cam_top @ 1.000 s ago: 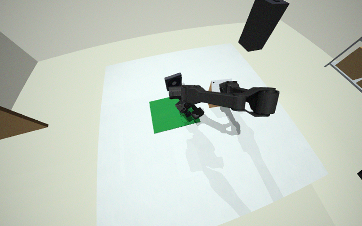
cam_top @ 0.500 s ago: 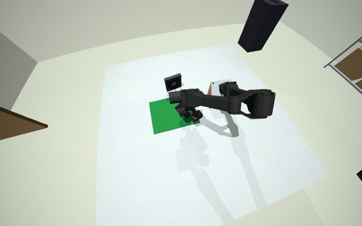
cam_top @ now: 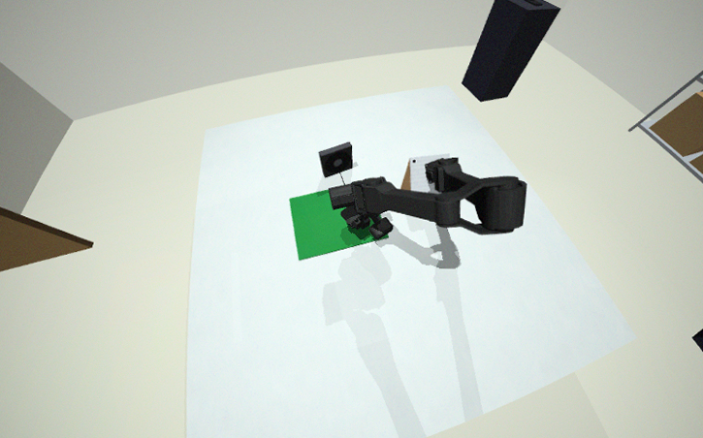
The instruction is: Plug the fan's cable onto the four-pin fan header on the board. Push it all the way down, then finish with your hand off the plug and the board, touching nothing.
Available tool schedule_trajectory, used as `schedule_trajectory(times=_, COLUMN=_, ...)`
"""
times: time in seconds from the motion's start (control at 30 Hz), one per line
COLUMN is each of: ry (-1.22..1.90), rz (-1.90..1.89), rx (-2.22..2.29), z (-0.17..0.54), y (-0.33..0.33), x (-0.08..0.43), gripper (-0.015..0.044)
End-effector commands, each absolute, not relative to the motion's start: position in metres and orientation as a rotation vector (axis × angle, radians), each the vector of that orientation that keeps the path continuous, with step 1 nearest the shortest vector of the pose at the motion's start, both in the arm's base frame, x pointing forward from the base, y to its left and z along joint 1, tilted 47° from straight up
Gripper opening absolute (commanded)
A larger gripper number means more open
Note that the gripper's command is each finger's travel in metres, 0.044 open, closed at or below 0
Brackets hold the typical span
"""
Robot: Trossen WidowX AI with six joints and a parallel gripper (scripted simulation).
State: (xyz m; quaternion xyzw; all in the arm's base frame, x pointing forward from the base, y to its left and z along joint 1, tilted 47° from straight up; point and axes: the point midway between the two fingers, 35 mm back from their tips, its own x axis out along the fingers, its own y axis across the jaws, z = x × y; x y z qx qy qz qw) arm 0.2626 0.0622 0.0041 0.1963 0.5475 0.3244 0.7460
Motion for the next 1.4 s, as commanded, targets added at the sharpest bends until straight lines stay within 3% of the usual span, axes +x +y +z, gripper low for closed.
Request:
schedule_trajectory(times=0.0, ry=1.204, rz=0.714, rx=0.441, z=0.000, y=0.067, x=0.260, gripper=0.0440)
schedule_trajectory(times=0.17, ry=1.204, rz=0.714, rx=0.441, z=0.000, y=0.067, x=0.260, gripper=0.0440)
schedule_trajectory(times=0.73, ry=1.201, rz=0.711, rx=0.432, z=0.001, y=0.065, x=0.262, gripper=0.0000)
schedule_trajectory(times=1.07, ry=1.205, rz=0.712, rx=0.439, z=0.035, y=0.030, x=0.253, gripper=0.0000)
schedule_trajectory(times=1.37, ry=1.240, rz=0.656, rx=0.503, z=0.007, y=0.000, x=0.262, gripper=0.0000)
